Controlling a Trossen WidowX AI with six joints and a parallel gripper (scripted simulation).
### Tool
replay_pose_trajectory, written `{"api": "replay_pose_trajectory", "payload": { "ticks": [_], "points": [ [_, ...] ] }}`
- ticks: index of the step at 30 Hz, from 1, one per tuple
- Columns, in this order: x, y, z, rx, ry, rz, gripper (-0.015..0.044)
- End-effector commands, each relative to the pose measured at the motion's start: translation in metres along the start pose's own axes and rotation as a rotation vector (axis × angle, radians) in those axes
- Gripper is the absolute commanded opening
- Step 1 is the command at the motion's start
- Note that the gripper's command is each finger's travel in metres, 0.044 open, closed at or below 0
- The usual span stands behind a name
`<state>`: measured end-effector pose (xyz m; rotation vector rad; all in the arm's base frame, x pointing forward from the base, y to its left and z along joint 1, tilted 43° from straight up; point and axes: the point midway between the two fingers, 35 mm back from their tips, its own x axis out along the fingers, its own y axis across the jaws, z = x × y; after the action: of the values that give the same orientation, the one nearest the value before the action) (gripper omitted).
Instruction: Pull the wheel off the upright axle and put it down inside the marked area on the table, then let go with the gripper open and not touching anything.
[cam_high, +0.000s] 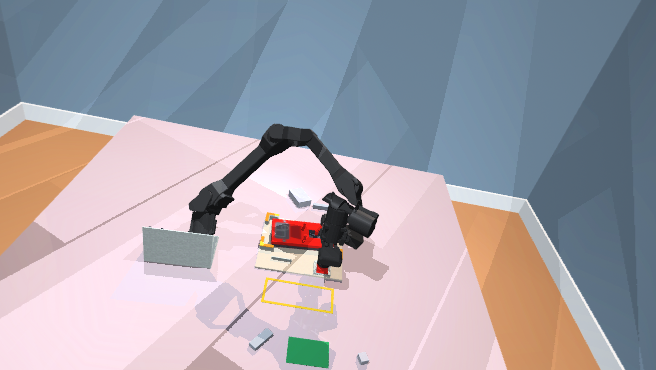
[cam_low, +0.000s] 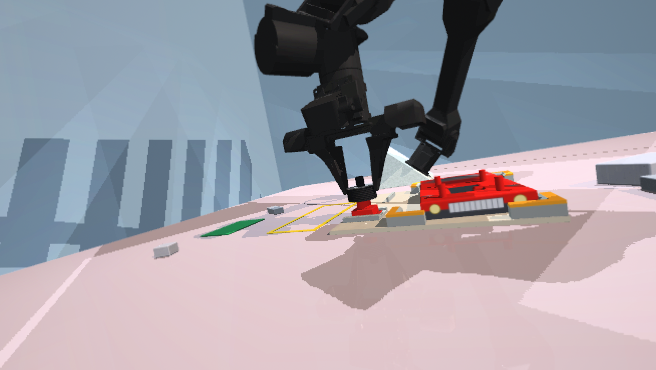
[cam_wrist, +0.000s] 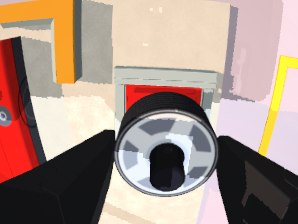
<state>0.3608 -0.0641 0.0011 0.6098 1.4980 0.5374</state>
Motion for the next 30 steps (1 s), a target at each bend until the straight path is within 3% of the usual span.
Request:
{"api": "replay_pose_trajectory", "payload": {
  "ticks": [1,3,9,30],
  "points": [
    [-0.0001,0.0,0.0,0.0,0.001,0.0,0.0155],
    [-0.0001,0.0,0.0,0.0,0.001,0.0,0.0142],
    [-0.0012,0.0,0.0001,0.0,0.001,0.0,0.0],
    [-0.0081,-0.0002,0.0004,0.001,0.001,0.0,0.0]
  ]
}}
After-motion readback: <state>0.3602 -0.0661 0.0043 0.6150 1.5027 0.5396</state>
